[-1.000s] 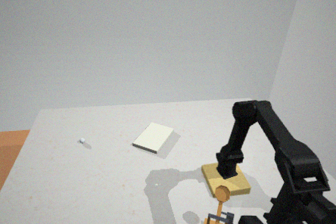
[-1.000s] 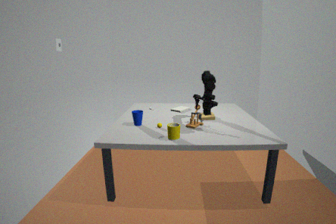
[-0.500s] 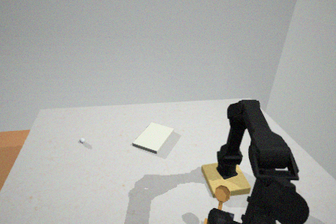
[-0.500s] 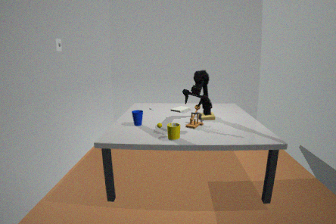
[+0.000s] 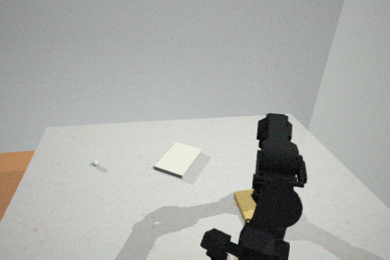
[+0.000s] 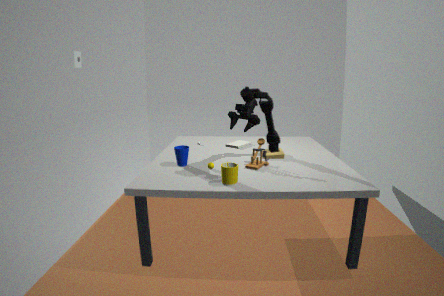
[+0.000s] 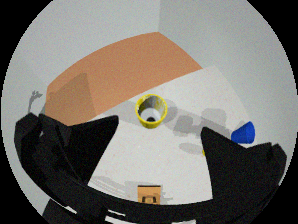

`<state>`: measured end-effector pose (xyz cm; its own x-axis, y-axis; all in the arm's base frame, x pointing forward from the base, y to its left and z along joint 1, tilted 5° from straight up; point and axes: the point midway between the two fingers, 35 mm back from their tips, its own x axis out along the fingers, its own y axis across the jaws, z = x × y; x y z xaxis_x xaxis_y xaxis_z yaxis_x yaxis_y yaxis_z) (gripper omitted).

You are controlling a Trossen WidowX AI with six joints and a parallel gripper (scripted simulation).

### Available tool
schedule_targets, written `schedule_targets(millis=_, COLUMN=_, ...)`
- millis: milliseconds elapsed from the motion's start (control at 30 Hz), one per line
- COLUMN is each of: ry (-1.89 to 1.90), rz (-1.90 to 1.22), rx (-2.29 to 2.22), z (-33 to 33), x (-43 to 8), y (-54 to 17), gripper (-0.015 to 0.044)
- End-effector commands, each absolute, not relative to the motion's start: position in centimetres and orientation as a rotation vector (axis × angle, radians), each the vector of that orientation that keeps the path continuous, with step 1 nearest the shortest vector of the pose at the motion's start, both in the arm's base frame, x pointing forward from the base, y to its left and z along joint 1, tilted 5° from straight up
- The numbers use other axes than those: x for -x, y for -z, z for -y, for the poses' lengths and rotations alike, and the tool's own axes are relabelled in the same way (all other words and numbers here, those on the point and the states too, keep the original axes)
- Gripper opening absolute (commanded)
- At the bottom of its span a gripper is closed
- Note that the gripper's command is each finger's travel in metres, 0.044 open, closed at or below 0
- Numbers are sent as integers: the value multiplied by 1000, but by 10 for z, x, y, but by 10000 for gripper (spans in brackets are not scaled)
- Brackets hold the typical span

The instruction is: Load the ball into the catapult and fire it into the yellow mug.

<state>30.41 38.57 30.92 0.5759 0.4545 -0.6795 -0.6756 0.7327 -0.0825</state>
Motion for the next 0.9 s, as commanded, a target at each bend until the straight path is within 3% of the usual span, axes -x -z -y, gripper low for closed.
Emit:
schedule_targets(millis=0, ry=-680, rz=-682, rx=325, z=-388, x=-307, y=-312, gripper=440)
schedule_targets(millis=867, ry=-662, rz=-681, rx=323, z=-384, x=-316, y=-312, gripper=440)
